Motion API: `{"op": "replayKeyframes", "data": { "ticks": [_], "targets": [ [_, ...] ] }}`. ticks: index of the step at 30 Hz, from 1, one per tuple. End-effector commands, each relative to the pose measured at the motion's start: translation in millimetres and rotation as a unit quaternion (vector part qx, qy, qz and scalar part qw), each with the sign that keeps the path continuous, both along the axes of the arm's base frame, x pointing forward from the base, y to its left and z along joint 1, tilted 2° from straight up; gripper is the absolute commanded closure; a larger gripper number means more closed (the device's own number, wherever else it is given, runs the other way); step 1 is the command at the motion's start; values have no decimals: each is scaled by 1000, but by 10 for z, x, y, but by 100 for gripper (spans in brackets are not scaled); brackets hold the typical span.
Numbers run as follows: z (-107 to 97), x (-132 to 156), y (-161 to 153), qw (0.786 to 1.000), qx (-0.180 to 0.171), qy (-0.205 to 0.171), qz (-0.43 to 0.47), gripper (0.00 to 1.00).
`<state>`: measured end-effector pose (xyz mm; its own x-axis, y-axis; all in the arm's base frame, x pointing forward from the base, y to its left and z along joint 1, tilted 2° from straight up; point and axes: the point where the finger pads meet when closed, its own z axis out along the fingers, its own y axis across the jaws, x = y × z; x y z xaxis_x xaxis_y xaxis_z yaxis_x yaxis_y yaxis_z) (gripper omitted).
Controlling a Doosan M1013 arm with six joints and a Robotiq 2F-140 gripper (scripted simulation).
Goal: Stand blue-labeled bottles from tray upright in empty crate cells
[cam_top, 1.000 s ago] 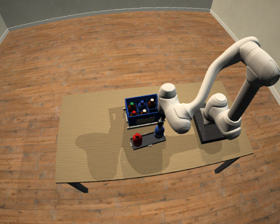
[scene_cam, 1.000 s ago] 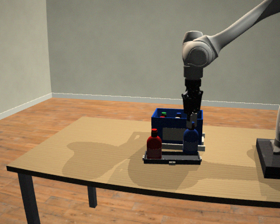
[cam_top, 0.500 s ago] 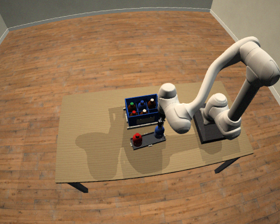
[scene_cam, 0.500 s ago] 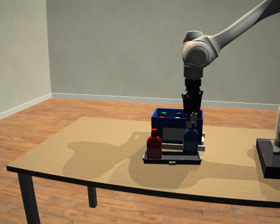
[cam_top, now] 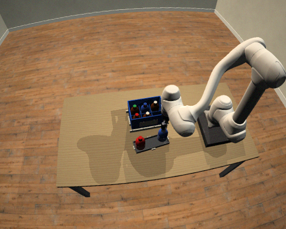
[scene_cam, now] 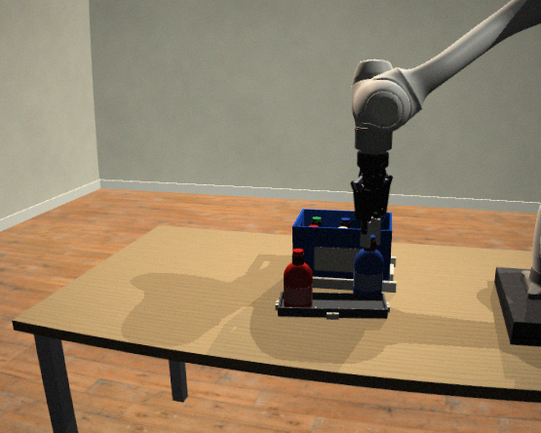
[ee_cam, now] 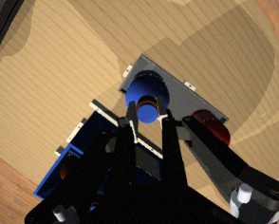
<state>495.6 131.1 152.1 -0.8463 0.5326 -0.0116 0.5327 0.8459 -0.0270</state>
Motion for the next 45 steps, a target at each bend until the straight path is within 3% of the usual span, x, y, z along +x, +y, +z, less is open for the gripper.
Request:
{"op": "replayKeyframes", "data": {
  "ticks": [1, 23, 45],
  "targets": [
    [1, 0, 0, 1000, 0, 0, 0, 100],
    [23, 0, 1, 1000, 0, 0, 0, 100],
    [219, 1, 7, 1000, 0, 0, 0, 100]
  ]
}}
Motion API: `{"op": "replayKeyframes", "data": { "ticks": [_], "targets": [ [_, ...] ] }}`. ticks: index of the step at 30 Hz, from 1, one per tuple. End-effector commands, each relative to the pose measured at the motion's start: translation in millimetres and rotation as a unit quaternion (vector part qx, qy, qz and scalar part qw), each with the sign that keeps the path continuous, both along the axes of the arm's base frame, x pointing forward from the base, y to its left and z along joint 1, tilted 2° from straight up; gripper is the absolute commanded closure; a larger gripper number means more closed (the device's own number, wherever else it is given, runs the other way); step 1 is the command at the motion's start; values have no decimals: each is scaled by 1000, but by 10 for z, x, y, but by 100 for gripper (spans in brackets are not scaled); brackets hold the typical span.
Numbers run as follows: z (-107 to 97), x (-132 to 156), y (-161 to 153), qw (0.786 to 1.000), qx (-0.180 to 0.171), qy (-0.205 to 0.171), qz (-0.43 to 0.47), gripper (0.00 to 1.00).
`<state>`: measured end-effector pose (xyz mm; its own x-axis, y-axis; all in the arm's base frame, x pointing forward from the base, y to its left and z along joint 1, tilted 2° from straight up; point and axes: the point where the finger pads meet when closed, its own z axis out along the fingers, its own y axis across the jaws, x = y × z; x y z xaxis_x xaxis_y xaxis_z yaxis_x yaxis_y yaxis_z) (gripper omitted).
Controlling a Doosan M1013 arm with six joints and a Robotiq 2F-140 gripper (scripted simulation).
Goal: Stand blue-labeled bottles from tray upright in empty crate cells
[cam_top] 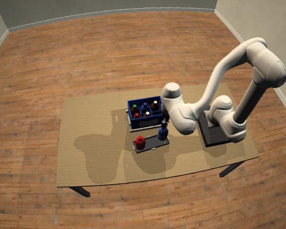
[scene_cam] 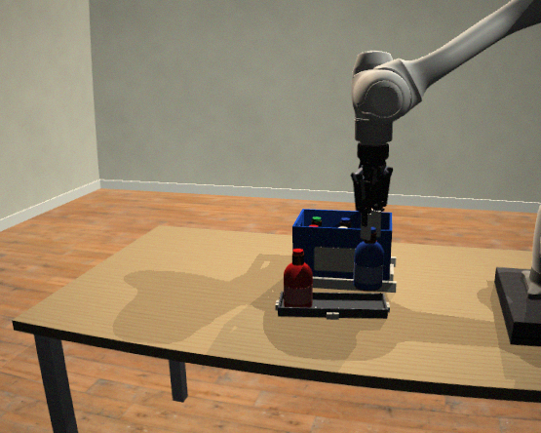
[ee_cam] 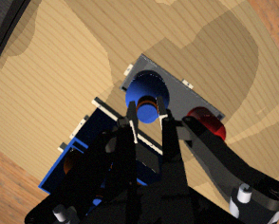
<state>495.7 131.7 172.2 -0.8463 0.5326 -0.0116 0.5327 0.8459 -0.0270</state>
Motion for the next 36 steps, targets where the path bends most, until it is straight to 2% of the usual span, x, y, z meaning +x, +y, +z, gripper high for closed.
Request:
{"op": "replayKeyframes", "data": {
  "ticks": [1, 18, 36],
  "targets": [
    [31, 0, 1, 1000, 0, 0, 0, 100],
    [174, 1, 5, 1000, 0, 0, 0, 100],
    [202, 1, 6, 1000, 0, 0, 0, 100]
  ]
}}
